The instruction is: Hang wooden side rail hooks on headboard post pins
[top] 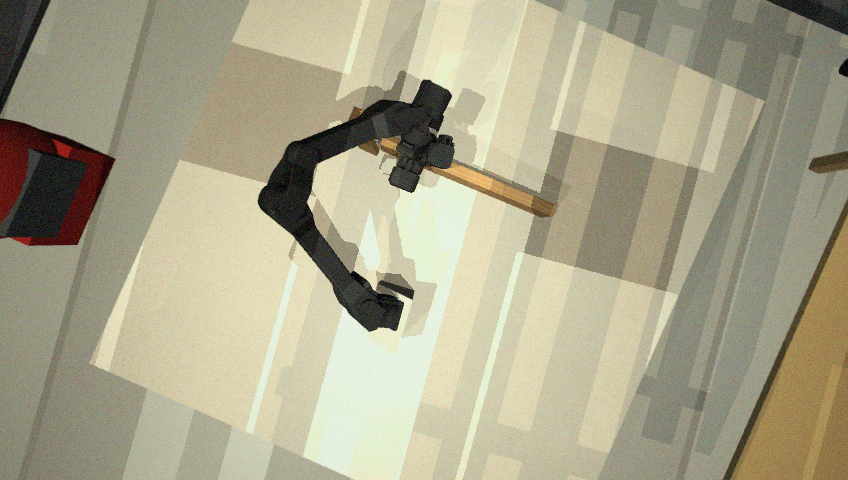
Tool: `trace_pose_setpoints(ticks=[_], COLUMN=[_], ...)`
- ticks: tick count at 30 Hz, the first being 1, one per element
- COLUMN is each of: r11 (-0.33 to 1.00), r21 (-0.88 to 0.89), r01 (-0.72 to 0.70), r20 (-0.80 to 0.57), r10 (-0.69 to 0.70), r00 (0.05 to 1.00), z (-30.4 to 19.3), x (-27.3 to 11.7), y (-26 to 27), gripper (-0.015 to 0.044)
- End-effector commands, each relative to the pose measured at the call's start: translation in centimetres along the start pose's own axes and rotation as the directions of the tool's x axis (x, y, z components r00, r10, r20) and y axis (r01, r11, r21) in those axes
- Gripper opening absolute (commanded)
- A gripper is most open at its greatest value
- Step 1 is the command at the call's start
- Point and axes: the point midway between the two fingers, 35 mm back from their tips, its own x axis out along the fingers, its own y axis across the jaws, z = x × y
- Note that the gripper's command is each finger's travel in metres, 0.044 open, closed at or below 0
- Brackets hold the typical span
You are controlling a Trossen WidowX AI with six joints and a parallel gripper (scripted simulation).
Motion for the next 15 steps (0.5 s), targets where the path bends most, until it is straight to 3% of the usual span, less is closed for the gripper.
trace_pose_setpoints(ticks=[1, 15], r11=[1.0, 1.0], r21=[0.005, 0.005], r01=[-0.014, -0.014], r20=[0.0, -0.001], r10=[0.014, 0.014], r00=[1.0, 1.0], z=[-0.06, -0.22], x=[-0.49, -0.44], y=[0.18, 0.21], gripper=[0.0, 0.0])
